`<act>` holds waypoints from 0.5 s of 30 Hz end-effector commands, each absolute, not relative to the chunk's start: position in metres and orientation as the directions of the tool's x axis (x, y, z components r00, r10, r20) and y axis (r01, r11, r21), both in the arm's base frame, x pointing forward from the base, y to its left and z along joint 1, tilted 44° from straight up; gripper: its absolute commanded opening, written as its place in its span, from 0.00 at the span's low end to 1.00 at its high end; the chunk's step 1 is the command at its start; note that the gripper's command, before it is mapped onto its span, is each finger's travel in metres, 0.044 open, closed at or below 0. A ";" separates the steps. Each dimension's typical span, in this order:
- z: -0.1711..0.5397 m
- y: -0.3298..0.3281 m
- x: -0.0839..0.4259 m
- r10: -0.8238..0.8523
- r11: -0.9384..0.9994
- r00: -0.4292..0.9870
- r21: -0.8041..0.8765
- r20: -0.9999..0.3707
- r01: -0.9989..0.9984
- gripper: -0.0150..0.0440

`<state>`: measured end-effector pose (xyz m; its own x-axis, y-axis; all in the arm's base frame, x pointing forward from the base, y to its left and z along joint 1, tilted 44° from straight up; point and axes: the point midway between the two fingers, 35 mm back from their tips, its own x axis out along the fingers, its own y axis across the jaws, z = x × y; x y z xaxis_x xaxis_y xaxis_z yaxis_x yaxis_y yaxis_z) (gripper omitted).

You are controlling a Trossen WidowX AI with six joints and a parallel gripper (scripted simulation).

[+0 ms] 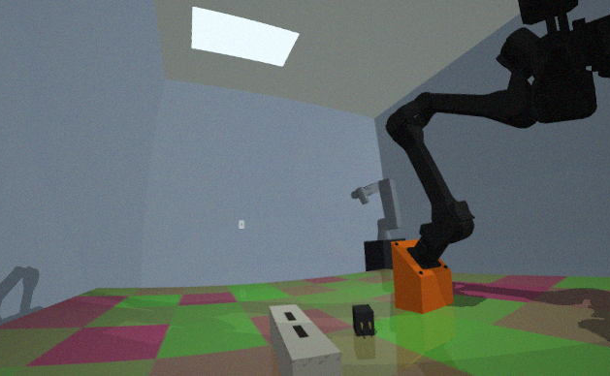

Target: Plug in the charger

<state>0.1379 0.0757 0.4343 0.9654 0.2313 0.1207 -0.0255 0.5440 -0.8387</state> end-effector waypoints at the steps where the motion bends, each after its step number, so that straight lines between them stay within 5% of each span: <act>1: 0.434 0.076 0.138 0.231 0.542 0.965 -0.840 0.122 -0.023 0.98; 15: 0.441 0.109 0.141 0.207 0.405 0.949 -0.904 0.239 0.139 1.00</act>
<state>0.1404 0.0997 0.4412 0.9544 0.2023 0.2197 0.1142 0.4323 -0.8945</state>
